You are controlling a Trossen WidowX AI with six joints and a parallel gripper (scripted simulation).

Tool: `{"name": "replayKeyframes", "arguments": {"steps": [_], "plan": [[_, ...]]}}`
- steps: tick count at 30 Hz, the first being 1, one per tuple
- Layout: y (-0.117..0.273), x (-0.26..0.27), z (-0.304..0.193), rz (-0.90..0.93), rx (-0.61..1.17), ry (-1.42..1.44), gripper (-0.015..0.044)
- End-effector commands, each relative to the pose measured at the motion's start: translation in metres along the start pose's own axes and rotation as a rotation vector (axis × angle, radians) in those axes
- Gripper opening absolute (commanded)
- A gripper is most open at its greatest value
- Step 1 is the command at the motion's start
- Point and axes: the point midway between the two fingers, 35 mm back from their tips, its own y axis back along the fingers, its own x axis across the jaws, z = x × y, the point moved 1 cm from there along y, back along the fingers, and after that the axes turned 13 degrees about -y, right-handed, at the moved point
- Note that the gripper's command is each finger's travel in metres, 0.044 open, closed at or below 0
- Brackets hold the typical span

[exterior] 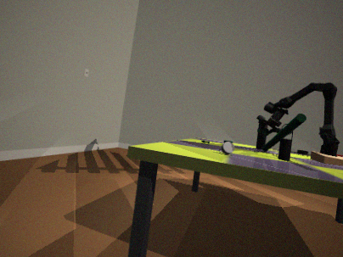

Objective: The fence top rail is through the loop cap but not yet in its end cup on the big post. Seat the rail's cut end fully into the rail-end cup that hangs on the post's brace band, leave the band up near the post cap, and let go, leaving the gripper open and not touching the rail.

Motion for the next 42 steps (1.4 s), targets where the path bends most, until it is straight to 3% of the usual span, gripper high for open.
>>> {"name": "replayKeyframes", "arguments": {"steps": [1, 30, 42], "plan": [[0.0013, 0.0023, -0.0016, 0.003, -0.010, 0.016, 0.0000], [0.0008, 0.0011, -0.0005, 0.001, -0.008, 0.010, 0.0000], [0.0040, -0.0003, 0.0036, 0.002, -0.008, 0.010, 0.0315]]}}
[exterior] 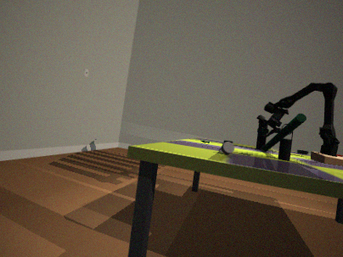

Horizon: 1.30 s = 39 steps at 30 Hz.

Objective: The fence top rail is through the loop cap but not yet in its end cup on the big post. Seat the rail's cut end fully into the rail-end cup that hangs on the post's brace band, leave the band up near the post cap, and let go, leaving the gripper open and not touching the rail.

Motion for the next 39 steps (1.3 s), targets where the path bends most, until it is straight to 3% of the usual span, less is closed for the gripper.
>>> {"name": "replayKeyframes", "arguments": {"steps": [1, 5, 14, 34, 39], "plan": [[0.004, -0.002, 0.006, 0.002, 0.000, -0.002, 0.0341], [0.017, -0.006, 0.022, 0.003, -0.001, -0.002, 0.0440], [0.033, -0.013, 0.044, -0.004, -0.006, -0.046, 0.0440], [0.117, -0.015, 0.163, -0.035, 0.030, -1.619, 0.0440], [0.120, -0.014, 0.166, -0.038, 0.029, -1.672, 0.0440]]}}
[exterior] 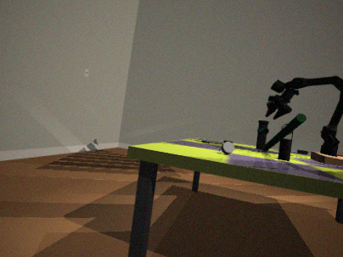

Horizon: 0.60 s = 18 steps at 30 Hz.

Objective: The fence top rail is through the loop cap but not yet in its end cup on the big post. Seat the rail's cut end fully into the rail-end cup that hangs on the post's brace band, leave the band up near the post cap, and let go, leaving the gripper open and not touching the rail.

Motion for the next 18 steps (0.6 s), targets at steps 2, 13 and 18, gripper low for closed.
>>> {"name": "replayKeyframes", "arguments": {"steps": [2, 13, 18], "plan": [[0.027, 0.028, 0.002, -0.026, -0.003, -0.428, 0.0440], [0.026, 0.028, 0.002, -0.025, 0.001, -0.443, 0.0440], [0.009, 0.033, -0.001, -0.035, 0.099, -0.729, 0.0440]]}}
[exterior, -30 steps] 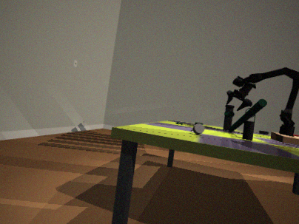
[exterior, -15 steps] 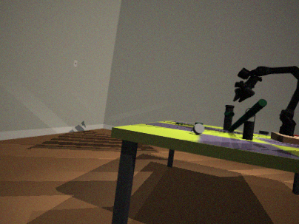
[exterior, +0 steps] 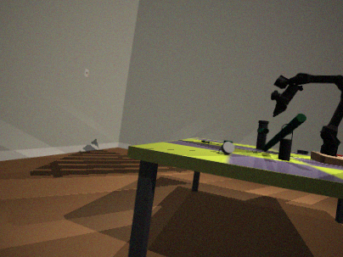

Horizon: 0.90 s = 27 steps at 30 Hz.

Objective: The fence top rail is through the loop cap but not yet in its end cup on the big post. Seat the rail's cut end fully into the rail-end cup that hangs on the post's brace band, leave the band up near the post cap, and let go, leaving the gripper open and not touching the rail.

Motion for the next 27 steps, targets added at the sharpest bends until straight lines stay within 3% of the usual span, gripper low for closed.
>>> {"name": "replayKeyframes", "arguments": {"steps": [1, 13, 27], "plan": [[-0.016, 0.002, -0.005, -0.045, 0.081, -0.233, 0.0440], [-0.074, 0.007, -0.033, -0.434, 0.252, -1.269, 0.0440], [-0.076, 0.007, -0.034, -0.442, 0.252, -1.284, 0.0440]]}}
